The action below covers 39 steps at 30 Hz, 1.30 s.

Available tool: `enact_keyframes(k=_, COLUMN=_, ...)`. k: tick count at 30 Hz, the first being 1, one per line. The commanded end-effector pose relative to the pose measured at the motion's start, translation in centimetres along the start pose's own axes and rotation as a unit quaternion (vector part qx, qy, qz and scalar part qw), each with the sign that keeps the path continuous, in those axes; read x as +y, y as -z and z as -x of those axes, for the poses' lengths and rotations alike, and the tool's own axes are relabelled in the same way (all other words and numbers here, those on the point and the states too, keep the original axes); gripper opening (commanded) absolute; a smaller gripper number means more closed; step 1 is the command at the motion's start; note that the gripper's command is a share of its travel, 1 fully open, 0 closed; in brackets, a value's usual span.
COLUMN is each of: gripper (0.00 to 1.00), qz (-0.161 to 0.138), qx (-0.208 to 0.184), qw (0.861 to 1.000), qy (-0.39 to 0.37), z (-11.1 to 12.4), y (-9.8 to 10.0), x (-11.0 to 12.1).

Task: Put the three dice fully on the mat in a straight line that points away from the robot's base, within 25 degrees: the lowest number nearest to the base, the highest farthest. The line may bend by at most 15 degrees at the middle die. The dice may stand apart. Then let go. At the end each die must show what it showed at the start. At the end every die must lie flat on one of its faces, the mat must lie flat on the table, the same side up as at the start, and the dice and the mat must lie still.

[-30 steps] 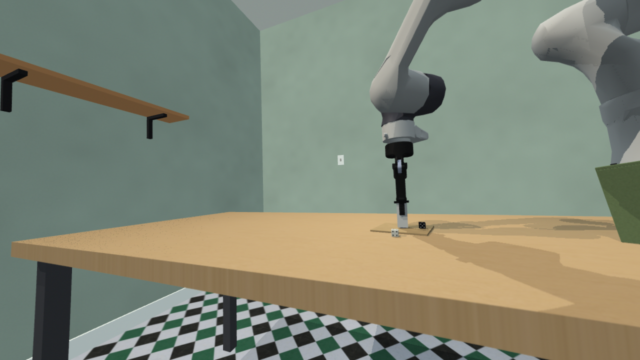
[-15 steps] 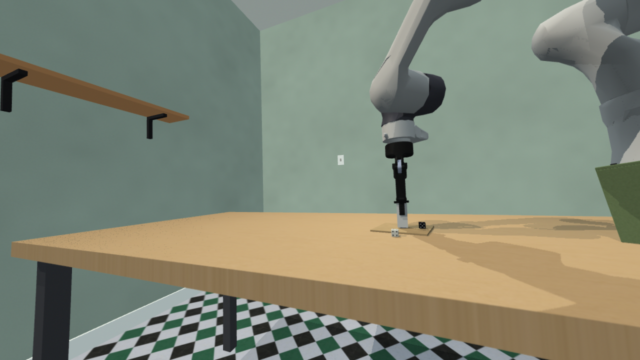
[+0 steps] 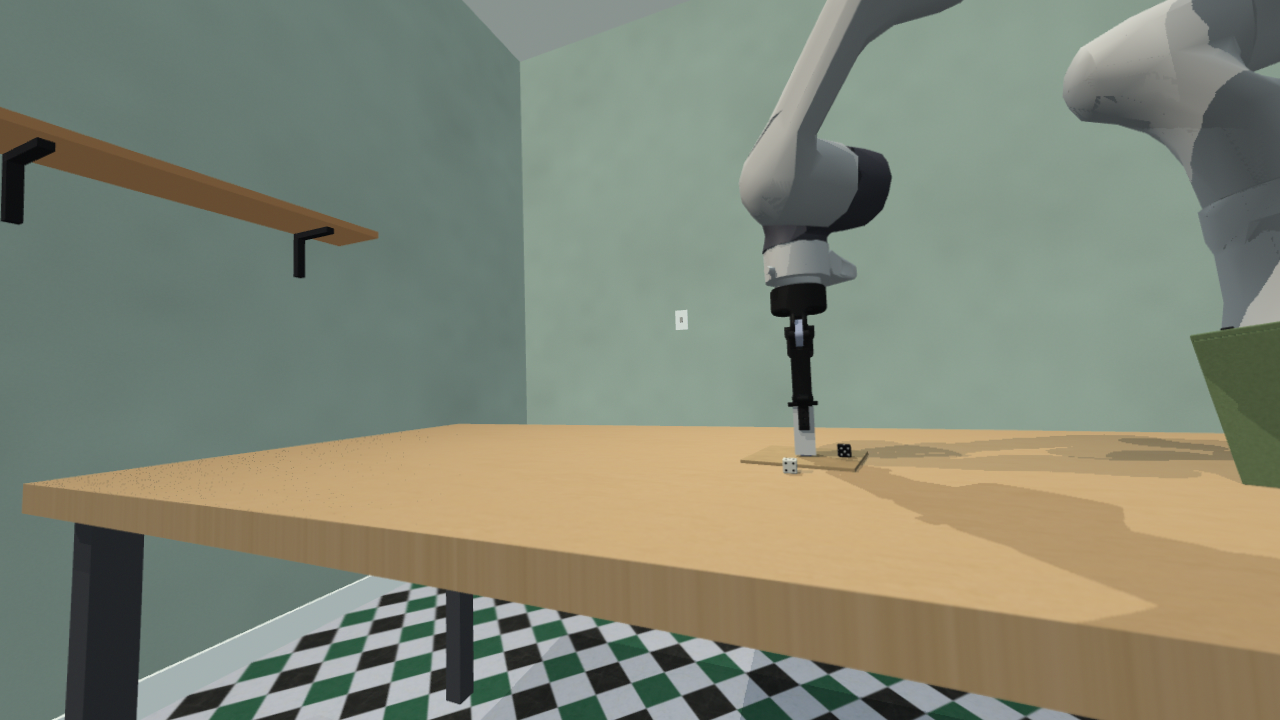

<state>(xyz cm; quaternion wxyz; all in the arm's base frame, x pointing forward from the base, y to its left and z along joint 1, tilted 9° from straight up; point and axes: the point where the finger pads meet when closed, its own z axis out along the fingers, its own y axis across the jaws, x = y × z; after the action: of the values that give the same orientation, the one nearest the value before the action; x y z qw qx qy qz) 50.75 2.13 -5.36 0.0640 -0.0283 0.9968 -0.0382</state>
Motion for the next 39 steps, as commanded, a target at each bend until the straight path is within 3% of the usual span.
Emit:
enact_keyframes(k=1, gripper=0.09, qz=-0.001, qx=-0.001, qw=1.0, qy=0.001, z=0.1, y=0.0, x=-0.1)
enact_keyframes(k=15, gripper=0.19, qz=-0.001, qx=-0.001, qw=1.0, qy=0.001, z=0.1, y=0.0, x=-0.1)
enact_keyframes(k=28, gripper=0.19, qz=-0.001, qx=-0.001, qw=1.0, qy=0.001, z=0.1, y=0.1, x=-0.1)
enact_keyframes(k=33, gripper=0.19, qz=-0.001, qx=-0.001, qw=1.0, qy=0.001, z=0.1, y=1.2, x=-0.1)
enact_keyframes(k=39, gripper=0.19, qz=-0.001, qx=-0.001, qw=1.0, qy=0.001, z=0.1, y=4.3, x=-0.1)
